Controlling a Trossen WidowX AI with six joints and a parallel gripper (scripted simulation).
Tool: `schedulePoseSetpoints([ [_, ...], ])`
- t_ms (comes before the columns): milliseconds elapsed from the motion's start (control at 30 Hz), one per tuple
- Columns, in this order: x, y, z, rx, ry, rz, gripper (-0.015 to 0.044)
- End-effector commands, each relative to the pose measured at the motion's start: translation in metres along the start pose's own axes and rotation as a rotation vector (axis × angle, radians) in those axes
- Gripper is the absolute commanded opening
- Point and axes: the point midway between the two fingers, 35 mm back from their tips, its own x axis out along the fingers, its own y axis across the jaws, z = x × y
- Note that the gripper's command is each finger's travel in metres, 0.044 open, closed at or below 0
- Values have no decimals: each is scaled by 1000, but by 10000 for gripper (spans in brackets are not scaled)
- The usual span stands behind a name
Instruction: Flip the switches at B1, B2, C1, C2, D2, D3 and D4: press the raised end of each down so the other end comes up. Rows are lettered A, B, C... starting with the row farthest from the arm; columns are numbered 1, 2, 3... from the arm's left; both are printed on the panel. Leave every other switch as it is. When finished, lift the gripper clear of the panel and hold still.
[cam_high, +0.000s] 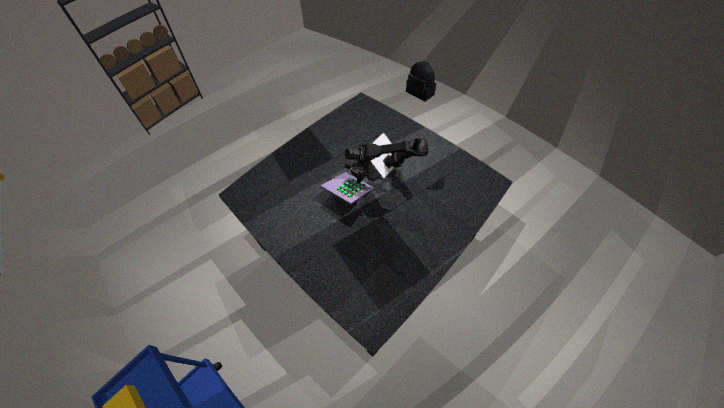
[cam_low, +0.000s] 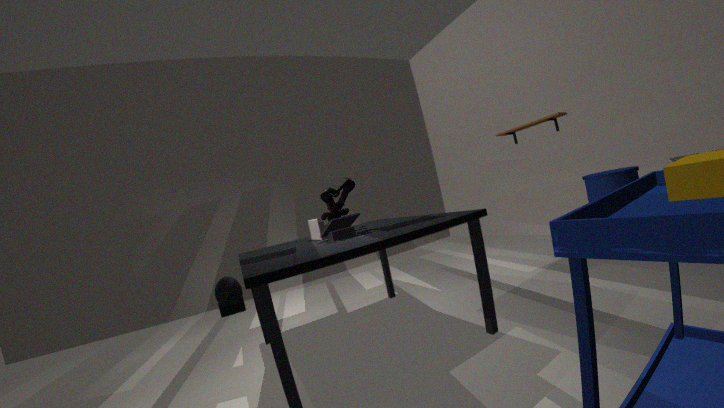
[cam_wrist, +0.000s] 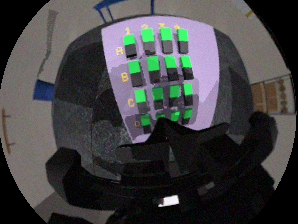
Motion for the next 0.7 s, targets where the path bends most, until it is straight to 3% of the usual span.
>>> schedulePoseSetpoints([
  [0,0,0,1,4,-5,3,0],
  [667,3,0,1,4,-5,3,0],
])
